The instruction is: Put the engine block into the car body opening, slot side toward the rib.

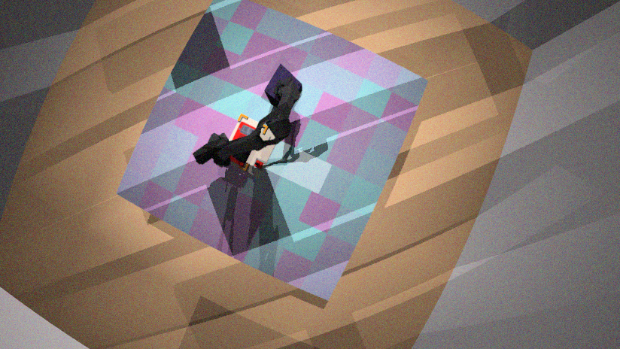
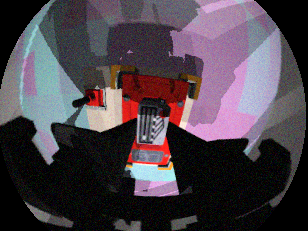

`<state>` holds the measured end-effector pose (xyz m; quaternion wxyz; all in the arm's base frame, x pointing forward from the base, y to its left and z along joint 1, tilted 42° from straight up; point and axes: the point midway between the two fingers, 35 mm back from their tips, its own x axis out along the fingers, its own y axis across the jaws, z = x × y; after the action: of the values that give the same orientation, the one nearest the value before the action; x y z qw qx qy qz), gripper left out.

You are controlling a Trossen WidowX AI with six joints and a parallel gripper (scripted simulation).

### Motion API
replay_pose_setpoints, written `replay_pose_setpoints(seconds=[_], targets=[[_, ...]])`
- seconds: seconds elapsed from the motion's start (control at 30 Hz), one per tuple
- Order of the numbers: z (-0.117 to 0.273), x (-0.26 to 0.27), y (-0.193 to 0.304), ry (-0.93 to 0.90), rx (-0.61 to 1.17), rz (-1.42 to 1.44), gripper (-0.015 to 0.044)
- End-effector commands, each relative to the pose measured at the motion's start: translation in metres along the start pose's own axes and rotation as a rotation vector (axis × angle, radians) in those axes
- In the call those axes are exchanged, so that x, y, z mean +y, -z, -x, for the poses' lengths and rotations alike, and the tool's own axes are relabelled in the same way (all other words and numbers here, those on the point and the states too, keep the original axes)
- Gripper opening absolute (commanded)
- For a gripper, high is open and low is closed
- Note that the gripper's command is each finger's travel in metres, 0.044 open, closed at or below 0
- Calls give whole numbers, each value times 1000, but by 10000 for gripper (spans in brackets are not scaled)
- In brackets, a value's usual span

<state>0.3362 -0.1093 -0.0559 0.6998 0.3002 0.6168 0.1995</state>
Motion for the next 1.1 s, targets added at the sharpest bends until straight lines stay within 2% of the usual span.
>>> replay_pose_setpoints(seconds=[0.0, 1.07], targets=[[1, -3, 0, 5, -1, 7, 159], [-3, -3, 0, 5, -1, 3, 159]])
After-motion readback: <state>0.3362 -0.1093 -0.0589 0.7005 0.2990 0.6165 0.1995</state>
